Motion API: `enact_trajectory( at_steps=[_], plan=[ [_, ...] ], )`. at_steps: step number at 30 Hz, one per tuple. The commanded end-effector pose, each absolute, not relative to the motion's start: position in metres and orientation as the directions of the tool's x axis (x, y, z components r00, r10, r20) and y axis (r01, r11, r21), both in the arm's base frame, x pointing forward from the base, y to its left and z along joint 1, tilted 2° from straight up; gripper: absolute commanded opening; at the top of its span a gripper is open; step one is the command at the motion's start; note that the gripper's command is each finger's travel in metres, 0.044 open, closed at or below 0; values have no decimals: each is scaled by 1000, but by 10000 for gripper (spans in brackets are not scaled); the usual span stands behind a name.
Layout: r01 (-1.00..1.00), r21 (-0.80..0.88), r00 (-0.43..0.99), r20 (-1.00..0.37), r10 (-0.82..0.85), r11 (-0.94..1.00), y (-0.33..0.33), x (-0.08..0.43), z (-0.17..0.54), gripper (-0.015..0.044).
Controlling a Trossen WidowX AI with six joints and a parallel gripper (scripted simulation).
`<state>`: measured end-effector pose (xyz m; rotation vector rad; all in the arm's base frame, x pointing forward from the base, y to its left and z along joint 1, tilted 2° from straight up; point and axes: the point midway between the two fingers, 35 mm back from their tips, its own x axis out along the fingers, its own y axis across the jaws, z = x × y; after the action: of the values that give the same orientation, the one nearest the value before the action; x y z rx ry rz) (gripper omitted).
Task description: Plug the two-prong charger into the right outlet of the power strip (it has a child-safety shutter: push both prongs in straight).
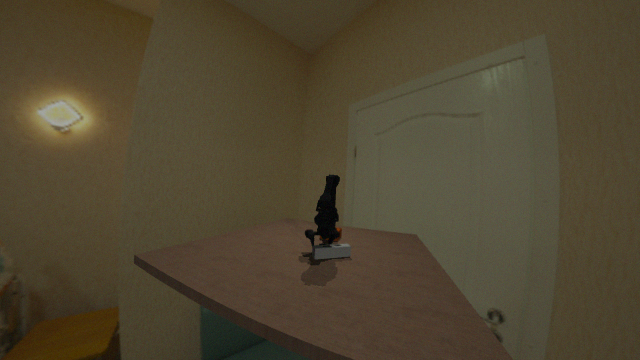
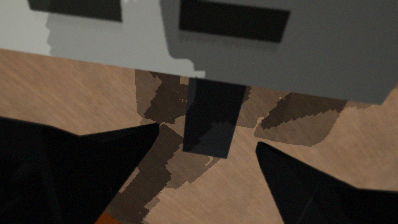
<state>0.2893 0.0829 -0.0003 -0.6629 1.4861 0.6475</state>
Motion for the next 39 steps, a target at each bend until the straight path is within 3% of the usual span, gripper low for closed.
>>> enact_trajectory(
  at_steps=[1, 30, 39],
  plan=[
    [-745, -1, -10, -1000, -13, 667, 78, 286, -1, 440],
    [-741, 2, -7, -1000, -5, 671, 55, 263, -2, 440],
    [-742, 7, 342, -856, 387, 671, 65, 273, 68, 440]
  ],
)
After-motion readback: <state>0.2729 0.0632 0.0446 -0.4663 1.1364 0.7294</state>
